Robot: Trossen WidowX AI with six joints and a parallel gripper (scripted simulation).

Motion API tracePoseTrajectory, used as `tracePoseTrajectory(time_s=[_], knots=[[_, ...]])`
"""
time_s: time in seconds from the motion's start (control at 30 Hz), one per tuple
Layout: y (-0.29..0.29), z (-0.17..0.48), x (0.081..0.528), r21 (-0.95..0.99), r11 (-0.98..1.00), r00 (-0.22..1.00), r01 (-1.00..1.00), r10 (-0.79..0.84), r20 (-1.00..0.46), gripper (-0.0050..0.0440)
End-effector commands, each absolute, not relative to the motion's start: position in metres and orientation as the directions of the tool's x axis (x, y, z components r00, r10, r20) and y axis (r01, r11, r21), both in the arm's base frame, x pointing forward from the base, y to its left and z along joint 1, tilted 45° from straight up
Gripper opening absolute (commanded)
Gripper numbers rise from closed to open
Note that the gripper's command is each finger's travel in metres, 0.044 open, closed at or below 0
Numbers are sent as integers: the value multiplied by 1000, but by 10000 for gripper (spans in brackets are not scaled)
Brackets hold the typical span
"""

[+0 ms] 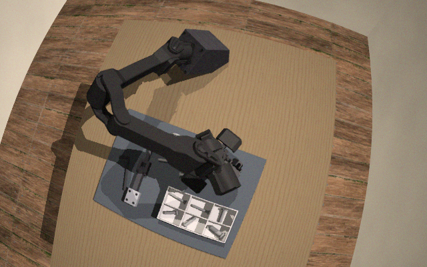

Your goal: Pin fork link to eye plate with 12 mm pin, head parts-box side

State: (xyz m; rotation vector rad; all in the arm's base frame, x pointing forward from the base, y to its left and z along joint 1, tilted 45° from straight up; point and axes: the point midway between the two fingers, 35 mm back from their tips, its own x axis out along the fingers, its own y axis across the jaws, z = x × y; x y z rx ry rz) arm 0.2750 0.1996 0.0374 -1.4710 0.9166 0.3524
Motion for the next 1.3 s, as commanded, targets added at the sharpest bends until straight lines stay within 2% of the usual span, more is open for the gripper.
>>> tracePoseTrajectory(time_s=[0.0,1.27], knots=[[200,38,275,-692,125,631,-711,-320,-706,14],[208,56,257,-689,121,629,-715,-319,-709,14]])
